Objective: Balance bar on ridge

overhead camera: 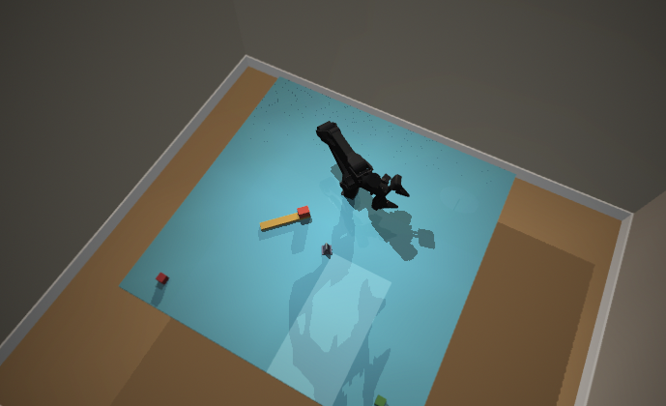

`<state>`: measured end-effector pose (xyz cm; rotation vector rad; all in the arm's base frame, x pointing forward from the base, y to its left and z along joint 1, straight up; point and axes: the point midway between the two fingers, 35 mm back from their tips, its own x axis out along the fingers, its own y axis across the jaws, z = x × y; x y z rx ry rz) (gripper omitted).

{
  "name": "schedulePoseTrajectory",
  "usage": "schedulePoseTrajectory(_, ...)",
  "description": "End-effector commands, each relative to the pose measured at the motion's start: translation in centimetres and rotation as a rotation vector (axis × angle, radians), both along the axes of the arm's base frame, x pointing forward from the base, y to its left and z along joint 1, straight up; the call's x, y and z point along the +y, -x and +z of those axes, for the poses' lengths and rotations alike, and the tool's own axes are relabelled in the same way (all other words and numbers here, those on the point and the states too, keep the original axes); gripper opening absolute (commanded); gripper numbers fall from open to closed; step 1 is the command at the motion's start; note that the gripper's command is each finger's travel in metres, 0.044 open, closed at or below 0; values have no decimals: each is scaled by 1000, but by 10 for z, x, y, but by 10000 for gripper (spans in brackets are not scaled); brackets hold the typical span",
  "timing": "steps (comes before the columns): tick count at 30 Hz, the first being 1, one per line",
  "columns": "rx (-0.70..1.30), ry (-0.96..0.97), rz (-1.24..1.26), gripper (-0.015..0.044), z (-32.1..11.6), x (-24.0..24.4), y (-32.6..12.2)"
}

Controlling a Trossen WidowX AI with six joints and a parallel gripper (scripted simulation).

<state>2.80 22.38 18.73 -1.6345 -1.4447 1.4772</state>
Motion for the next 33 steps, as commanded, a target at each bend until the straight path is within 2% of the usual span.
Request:
schedulePoseTrajectory(1, 4, 2, -5, 374, 0, 0, -1)
schedulePoseTrajectory(3, 33, 19, -42, 321, 1, 0, -7)
schedulePoseTrajectory(4, 55, 31, -70, 315, 1, 0, -11)
schedulePoseTrajectory(19, 393, 165, -511, 315, 7, -10, -80)
schedulePoseTrajectory(33, 719, 214, -938, 315, 9, -36, -141)
